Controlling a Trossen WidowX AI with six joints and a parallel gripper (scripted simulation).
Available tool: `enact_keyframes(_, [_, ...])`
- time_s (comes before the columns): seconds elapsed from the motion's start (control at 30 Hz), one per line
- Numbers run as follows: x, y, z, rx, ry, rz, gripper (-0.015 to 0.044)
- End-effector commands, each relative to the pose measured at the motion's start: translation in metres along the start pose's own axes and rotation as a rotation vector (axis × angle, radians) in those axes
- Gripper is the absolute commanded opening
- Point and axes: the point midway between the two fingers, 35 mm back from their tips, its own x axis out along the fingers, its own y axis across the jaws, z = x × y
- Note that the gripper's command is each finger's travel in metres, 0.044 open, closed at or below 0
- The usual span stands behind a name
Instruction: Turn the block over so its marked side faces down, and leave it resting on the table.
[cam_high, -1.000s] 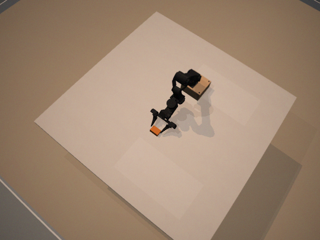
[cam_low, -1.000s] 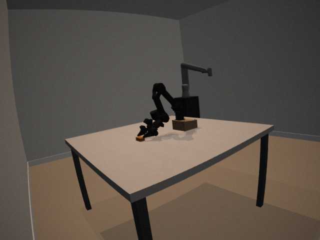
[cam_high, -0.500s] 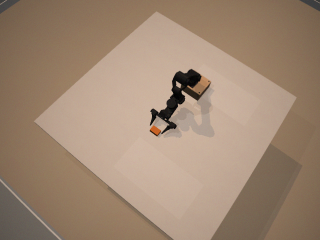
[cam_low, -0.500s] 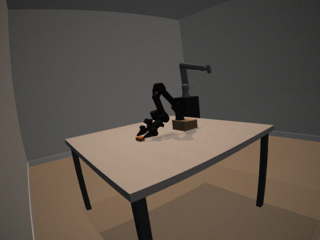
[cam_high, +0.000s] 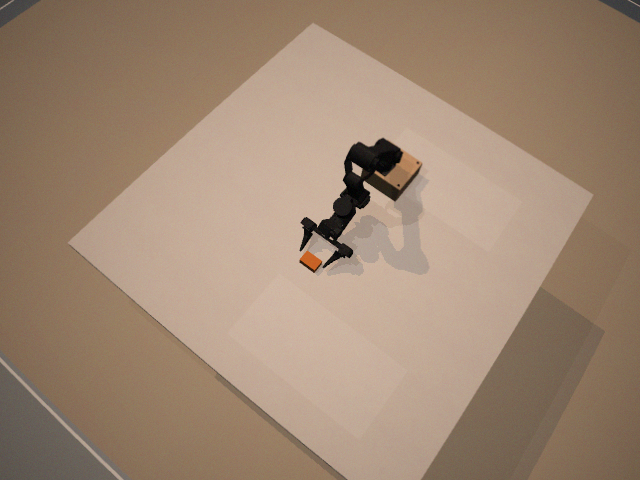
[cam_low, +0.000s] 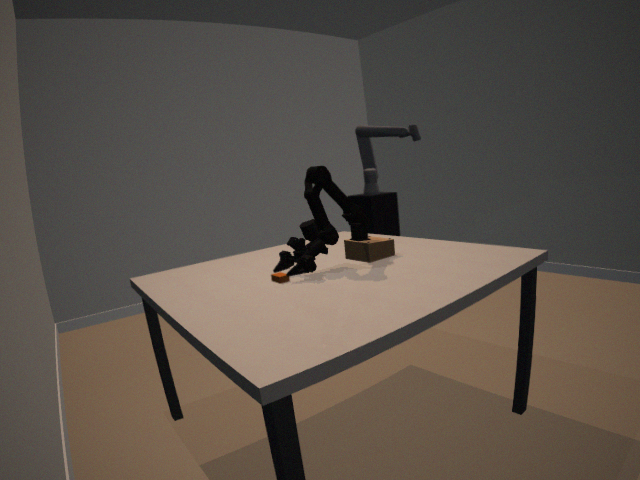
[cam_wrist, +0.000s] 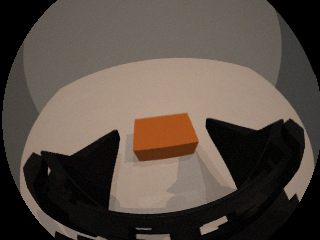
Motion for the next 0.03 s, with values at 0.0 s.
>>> enact_keyframes(0.0, [-0.0002, -0.0006, -0.0002, 0.003, 0.000, -0.004, 0.0440])
